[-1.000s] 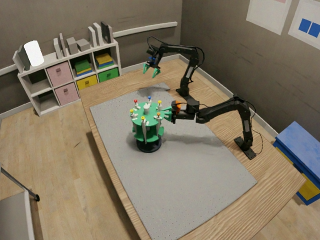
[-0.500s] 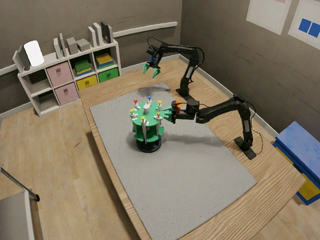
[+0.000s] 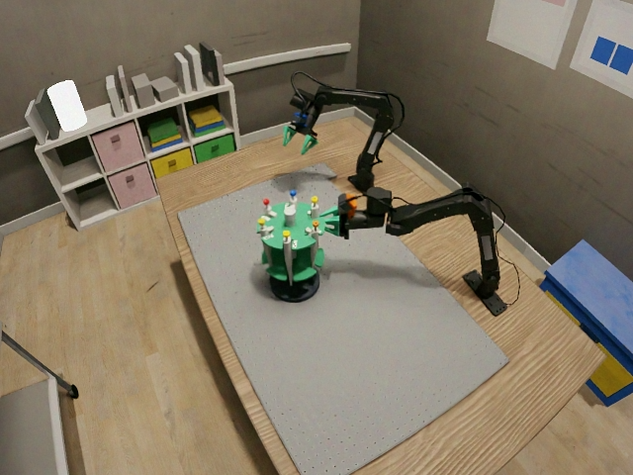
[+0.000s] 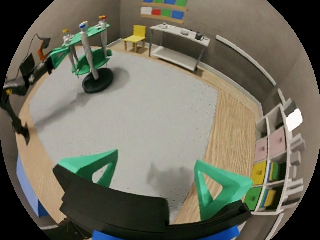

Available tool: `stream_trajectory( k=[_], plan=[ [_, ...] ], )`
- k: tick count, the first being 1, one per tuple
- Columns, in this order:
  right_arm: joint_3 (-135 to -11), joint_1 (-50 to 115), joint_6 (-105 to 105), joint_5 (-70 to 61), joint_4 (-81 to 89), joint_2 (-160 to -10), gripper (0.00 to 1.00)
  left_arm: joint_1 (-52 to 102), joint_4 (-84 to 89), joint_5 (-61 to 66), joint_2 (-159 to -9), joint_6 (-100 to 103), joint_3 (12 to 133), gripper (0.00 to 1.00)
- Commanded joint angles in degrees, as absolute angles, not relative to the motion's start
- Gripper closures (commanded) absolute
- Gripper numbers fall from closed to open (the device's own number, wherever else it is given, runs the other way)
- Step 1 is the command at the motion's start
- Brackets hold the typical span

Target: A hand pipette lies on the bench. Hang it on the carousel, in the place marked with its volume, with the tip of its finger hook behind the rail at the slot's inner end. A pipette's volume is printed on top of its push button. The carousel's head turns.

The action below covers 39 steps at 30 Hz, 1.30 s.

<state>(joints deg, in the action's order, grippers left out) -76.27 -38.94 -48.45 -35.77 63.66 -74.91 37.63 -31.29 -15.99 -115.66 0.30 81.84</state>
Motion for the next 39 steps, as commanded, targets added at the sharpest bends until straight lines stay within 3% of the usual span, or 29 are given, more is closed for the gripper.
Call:
stream_trajectory(
  k=[1,39],
  plan=[
    [-76.85,-39.58,-49.05,-37.11,63.14,-75.47,0.00,38.23,-32.20,-19.86,-113.48,-0.20,84.82,0.88],
    [-76.85,-39.58,-49.05,-37.11,63.14,-75.47,0.00,37.23,-32.72,-20.04,-113.43,-0.35,84.72,0.88]
  ],
)
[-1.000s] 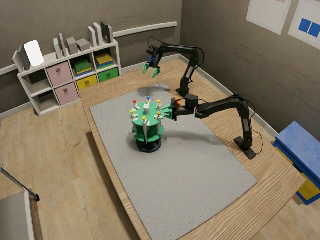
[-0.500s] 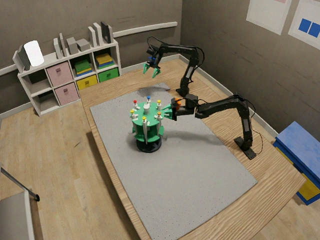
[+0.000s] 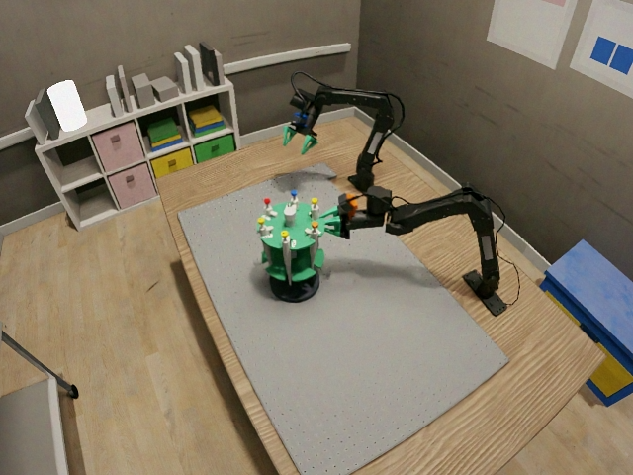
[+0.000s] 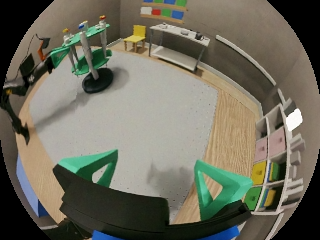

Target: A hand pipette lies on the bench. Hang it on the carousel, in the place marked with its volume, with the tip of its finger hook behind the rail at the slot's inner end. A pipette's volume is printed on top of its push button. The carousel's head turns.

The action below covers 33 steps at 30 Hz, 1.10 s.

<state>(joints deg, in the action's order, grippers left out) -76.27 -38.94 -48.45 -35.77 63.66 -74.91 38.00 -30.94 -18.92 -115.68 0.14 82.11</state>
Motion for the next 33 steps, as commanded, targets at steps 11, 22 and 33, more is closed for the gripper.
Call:
stream_trajectory(
  k=[11,22,33],
  plan=[
    [-76.85,-39.58,-49.05,-37.11,63.14,-75.47,0.00,41.20,-30.35,-30.49,-117.56,-0.16,87.75,0.88],
    [-76.85,-39.58,-49.05,-37.11,63.14,-75.47,0.00,41.00,-31.13,-34.45,-116.59,-0.27,89.42,0.88],
    [-76.85,-39.58,-49.05,-37.11,63.14,-75.47,0.00,40.99,-31.19,-34.46,-116.56,-0.33,89.38,0.88]
  ],
)
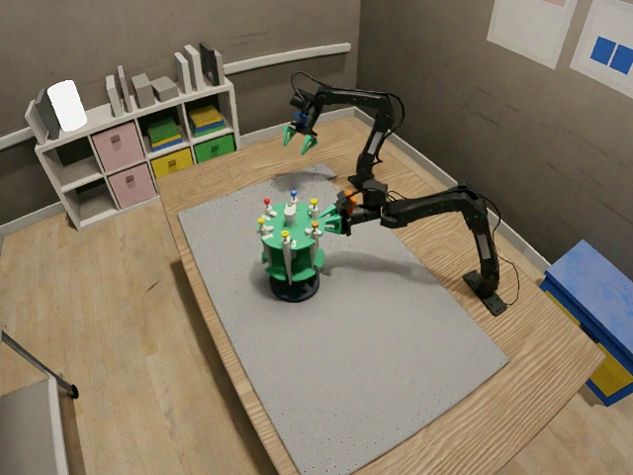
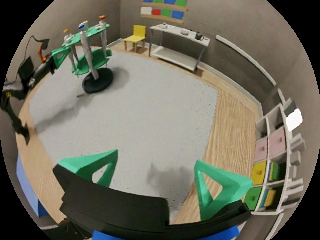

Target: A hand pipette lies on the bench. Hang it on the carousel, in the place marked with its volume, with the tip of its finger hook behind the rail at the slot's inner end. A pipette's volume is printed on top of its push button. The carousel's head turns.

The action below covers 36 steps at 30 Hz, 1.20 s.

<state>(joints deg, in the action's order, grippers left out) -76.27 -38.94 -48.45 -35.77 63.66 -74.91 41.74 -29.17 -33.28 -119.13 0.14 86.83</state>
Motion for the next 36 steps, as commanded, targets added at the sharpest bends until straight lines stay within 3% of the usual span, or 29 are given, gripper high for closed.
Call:
stream_trajectory(
  k=[1,29,36],
  plan=[
    [-76.85,-39.58,-49.05,-37.11,63.14,-75.47,0.00,40.99,-31.19,-34.46,-116.56,-0.33,89.37,0.88],
    [-76.85,-39.58,-49.05,-37.11,63.14,-75.47,0.00,40.99,-31.19,-34.47,-116.56,-0.33,89.37,0.88],
    [-76.85,-39.58,-49.05,-37.11,63.14,-75.47,0.00,45.07,-27.52,-47.22,-123.01,-0.25,96.08,0.88]
  ],
)
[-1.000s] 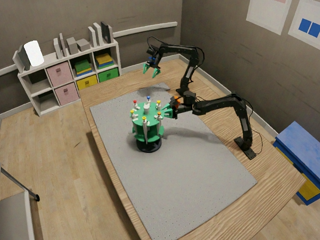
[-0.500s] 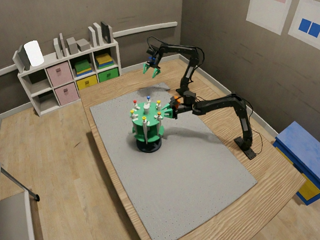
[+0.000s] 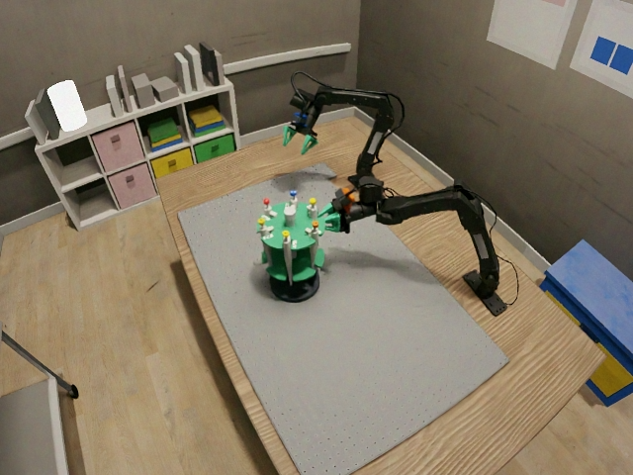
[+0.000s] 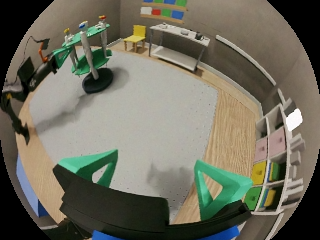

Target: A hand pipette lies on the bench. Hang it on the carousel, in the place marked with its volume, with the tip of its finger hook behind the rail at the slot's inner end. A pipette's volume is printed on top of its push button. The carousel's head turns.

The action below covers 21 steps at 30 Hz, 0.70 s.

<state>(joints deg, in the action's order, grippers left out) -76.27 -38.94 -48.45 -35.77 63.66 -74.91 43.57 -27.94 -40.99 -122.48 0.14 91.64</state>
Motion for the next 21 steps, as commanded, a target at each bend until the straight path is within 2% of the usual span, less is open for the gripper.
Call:
stream_trajectory(
  k=[1,21],
  plan=[
    [-76.85,-39.58,-49.05,-37.11,63.14,-75.47,0.00,45.12,-27.27,-47.61,-123.25,-0.26,96.53,0.88],
    [-76.85,-39.58,-49.05,-37.11,63.14,-75.47,0.00,44.05,-28.49,-48.18,-121.35,-0.30,96.85,0.88]
  ],
)
